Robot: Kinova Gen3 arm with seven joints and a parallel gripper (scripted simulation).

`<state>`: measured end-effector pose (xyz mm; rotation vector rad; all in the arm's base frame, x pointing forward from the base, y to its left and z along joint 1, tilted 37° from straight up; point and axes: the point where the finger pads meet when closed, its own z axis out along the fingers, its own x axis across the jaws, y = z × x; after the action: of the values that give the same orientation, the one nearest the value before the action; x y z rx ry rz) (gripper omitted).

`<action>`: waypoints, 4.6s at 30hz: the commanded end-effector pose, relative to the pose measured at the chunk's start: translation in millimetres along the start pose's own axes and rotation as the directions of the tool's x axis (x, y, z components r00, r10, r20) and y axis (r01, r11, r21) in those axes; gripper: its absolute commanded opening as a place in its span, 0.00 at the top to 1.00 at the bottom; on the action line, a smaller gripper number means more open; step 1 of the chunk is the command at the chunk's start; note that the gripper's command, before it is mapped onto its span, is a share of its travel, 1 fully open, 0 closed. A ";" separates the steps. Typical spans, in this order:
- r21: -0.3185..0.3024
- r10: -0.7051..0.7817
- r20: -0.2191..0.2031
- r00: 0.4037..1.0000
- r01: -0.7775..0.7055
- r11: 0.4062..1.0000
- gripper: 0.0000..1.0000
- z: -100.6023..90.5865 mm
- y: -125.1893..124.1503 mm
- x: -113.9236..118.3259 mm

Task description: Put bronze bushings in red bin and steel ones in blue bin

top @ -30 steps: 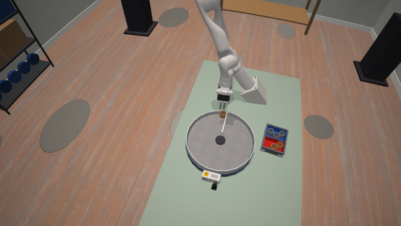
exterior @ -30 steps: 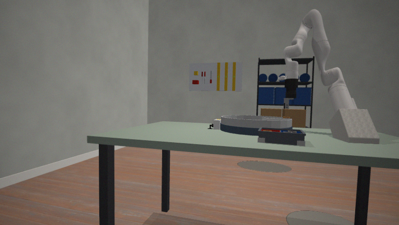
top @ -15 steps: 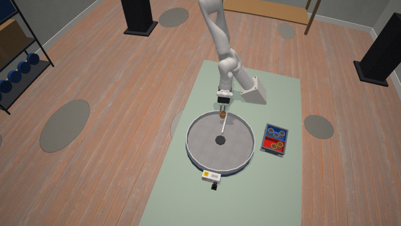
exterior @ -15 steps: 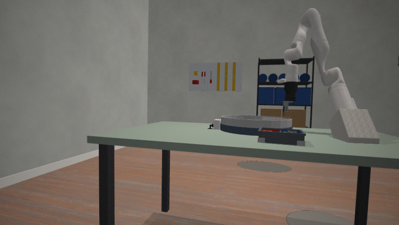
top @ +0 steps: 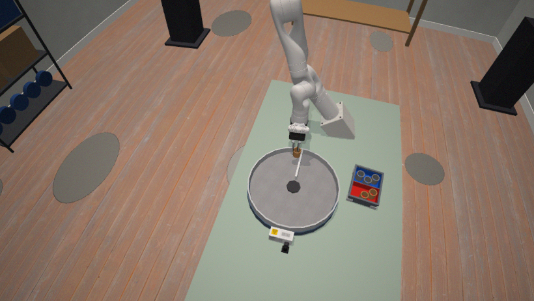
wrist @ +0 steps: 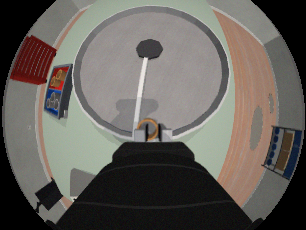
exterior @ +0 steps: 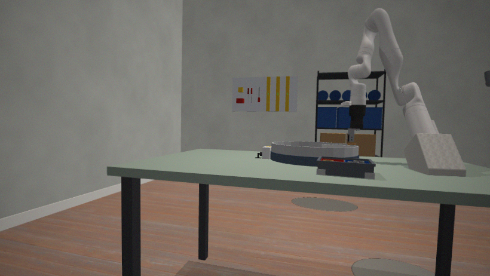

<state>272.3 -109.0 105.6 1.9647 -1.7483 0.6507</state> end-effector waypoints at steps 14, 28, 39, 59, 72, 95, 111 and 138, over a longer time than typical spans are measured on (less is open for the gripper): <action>-0.006 0.001 -0.005 1.000 -0.001 1.000 0.55 8.6 1.5 1.6; -0.007 0.001 -0.006 1.000 -0.001 1.000 0.55 19.5 1.7 1.8; -0.007 0.002 -0.006 1.000 -0.002 1.000 0.55 29.1 1.9 2.0; -0.006 0.002 -0.006 1.000 -0.002 1.000 1.00 28.9 1.7 1.8; -0.009 0.007 -0.011 1.000 -0.007 1.000 1.00 29.3 2.2 4.7; -0.009 0.007 -0.011 1.000 -0.008 1.000 1.00 29.3 2.2 5.0; -0.009 0.007 -0.011 1.000 -0.007 1.000 1.00 28.6 2.2 5.0; -0.007 0.002 -0.007 1.000 -0.002 1.000 1.00 20.3 2.1 5.0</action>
<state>271.9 -126.8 91.5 1.9509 -1.7454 0.6497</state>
